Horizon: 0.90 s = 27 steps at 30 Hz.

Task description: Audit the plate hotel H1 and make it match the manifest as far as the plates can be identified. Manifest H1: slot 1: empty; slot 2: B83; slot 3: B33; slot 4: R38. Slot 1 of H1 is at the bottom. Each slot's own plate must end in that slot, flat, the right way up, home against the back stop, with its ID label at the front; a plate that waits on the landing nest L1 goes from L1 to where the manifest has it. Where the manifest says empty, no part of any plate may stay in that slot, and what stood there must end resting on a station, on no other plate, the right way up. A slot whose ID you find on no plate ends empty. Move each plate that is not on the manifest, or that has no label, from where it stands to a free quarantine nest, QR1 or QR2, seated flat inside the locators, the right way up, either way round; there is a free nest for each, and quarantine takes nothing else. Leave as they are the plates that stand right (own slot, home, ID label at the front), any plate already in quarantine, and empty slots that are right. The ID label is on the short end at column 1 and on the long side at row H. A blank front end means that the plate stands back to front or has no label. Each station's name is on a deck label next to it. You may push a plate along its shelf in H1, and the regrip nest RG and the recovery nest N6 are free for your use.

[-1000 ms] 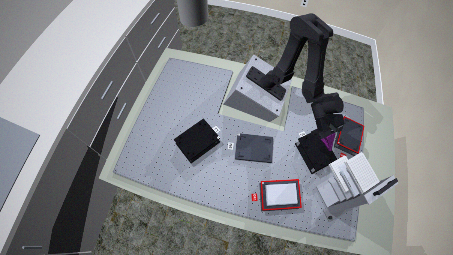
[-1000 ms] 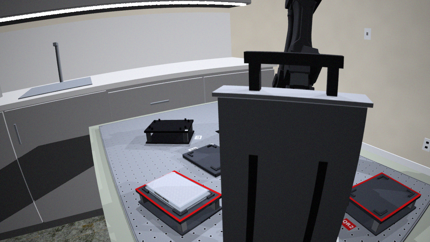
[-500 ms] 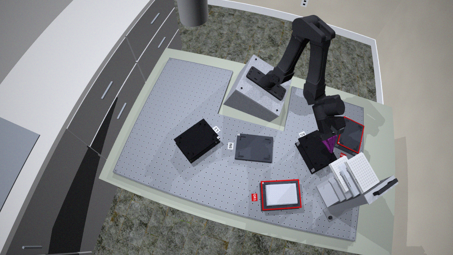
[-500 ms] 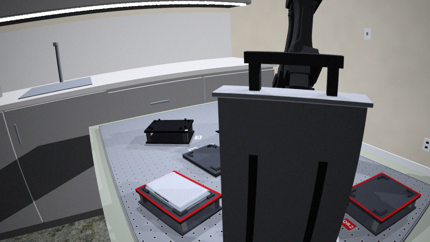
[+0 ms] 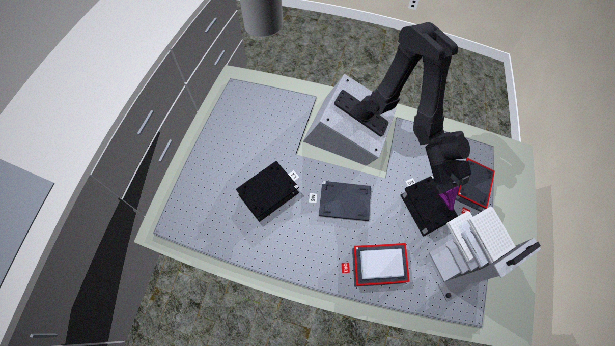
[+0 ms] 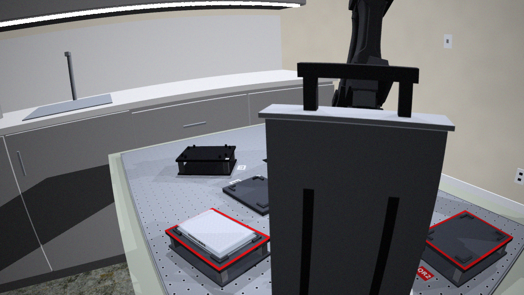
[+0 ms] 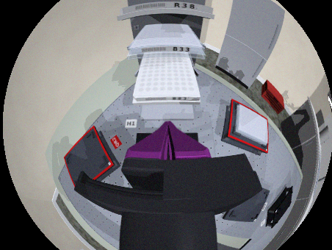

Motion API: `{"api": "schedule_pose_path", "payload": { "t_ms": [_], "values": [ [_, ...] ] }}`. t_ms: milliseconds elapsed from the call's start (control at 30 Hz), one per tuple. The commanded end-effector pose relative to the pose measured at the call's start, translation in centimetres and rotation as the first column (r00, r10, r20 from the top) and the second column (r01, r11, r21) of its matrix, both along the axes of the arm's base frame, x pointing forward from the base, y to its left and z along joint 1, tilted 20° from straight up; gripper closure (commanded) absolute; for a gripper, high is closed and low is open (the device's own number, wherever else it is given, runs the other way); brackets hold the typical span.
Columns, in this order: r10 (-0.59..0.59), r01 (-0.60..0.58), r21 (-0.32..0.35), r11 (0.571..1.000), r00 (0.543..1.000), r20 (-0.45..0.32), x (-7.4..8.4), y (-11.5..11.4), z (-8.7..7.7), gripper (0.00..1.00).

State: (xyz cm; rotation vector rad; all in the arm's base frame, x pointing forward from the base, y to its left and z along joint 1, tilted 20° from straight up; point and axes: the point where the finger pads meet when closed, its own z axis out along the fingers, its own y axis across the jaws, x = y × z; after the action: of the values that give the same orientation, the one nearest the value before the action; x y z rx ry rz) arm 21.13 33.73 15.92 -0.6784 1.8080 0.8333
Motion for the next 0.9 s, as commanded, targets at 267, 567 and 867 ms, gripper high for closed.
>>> {"api": "schedule_pose_path", "payload": {
  "t_ms": [267, 567, 867],
  "values": [
    [-0.009, 0.008, 0.039, 0.999, 0.999, 0.033, 1.3, 1.0, 1.9, 1.00],
    [-0.007, 0.006, 0.039, 0.999, 0.999, 0.033, 1.6, 1.5, 2.1, 1.00],
    [-0.009, 0.007, 0.039, 0.999, 0.999, 0.033, 2.0, 1.8, 2.2, 1.00]
  ]
}}
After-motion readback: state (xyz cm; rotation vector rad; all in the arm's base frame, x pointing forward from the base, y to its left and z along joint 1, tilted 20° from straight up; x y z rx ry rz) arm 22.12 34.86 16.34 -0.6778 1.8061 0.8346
